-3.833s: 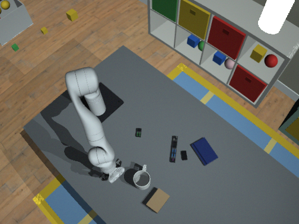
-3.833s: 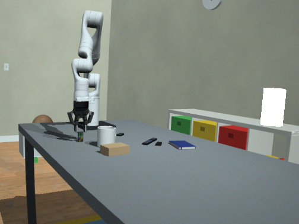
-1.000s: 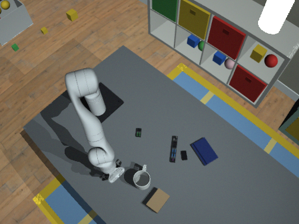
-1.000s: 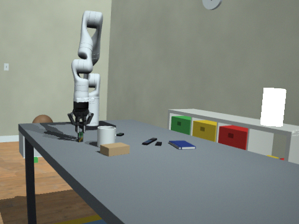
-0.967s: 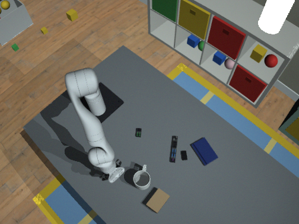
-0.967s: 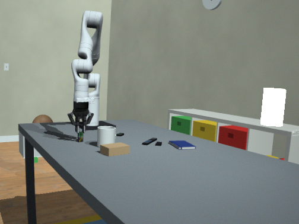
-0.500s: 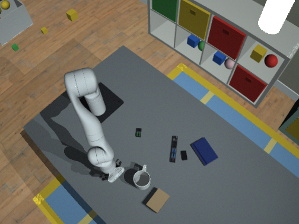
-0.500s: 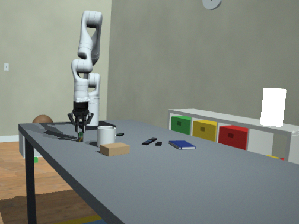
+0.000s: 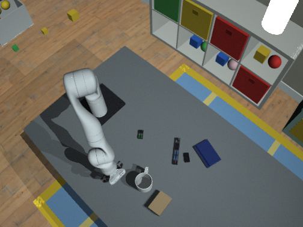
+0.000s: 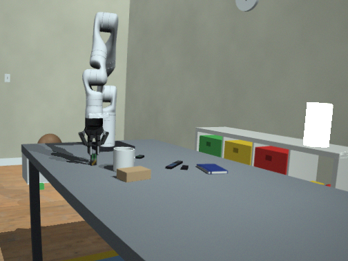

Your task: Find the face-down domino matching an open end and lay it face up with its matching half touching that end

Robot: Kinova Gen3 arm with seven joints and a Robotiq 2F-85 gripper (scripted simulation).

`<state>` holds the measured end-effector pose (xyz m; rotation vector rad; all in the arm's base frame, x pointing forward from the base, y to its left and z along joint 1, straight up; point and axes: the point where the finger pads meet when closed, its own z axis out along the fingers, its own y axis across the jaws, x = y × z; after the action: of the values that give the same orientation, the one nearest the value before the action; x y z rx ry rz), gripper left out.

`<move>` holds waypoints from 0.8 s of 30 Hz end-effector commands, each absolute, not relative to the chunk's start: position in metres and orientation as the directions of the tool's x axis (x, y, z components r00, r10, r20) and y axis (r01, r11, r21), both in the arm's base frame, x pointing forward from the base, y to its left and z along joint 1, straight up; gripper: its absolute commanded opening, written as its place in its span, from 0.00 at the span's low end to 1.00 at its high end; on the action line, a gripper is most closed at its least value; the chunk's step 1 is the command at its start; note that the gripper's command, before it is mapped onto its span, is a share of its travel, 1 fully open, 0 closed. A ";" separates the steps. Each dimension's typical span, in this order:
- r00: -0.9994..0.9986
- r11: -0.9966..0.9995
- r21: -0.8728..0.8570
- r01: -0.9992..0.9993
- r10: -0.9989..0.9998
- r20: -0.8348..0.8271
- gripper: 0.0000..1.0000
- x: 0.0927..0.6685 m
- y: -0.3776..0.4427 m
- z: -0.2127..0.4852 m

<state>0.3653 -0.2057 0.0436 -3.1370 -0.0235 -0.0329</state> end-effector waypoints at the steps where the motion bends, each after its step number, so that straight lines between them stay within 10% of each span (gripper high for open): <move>1: 0.999 -1.000 -0.006 0.014 0.014 0.029 0.33 0.364 -0.206 0.042; 24: 0.997 -1.000 -0.006 0.014 0.014 0.071 0.33 0.362 -0.206 0.042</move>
<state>0.3640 -0.2057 0.0437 -3.1369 -0.0292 -0.1011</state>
